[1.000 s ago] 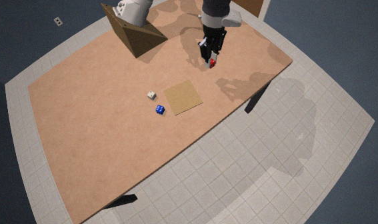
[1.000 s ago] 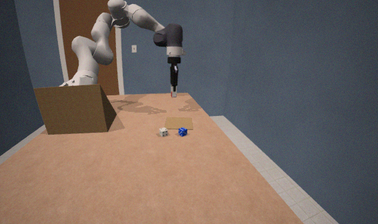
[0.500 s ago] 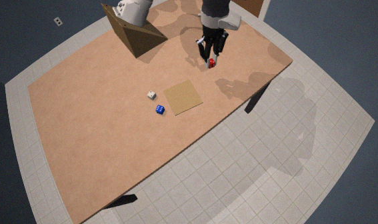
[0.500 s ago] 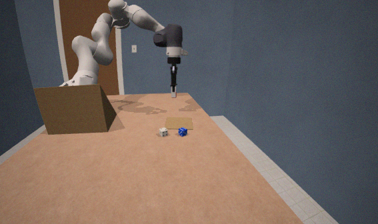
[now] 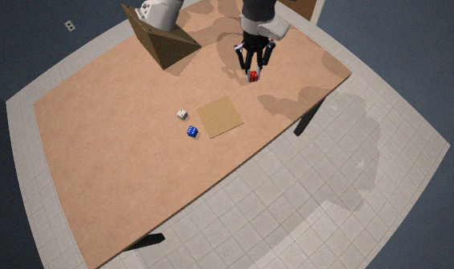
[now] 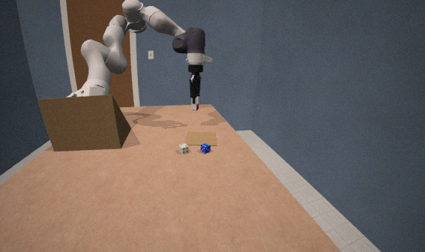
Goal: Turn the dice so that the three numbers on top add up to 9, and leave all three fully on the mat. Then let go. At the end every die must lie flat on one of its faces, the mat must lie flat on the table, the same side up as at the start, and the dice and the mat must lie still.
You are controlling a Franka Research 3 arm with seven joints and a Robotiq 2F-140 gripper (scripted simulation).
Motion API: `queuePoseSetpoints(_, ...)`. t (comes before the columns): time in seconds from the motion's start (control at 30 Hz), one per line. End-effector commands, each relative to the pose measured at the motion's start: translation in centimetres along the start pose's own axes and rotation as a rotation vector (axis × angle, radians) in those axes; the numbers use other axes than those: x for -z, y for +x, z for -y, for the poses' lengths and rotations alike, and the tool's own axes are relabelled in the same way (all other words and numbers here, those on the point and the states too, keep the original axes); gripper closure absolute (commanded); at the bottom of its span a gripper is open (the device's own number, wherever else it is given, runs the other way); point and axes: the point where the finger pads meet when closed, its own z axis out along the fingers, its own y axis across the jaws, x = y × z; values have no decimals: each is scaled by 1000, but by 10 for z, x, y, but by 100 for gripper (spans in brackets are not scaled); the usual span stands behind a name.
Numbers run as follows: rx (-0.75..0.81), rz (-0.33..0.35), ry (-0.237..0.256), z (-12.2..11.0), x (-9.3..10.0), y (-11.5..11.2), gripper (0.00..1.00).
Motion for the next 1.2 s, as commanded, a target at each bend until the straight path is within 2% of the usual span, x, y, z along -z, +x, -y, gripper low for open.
queuePoseSetpoints(0.0,-173,6,-6,2,1,1,84)
queuePoseSetpoints(1.17,-732,4,-7,2,-2,2,84)
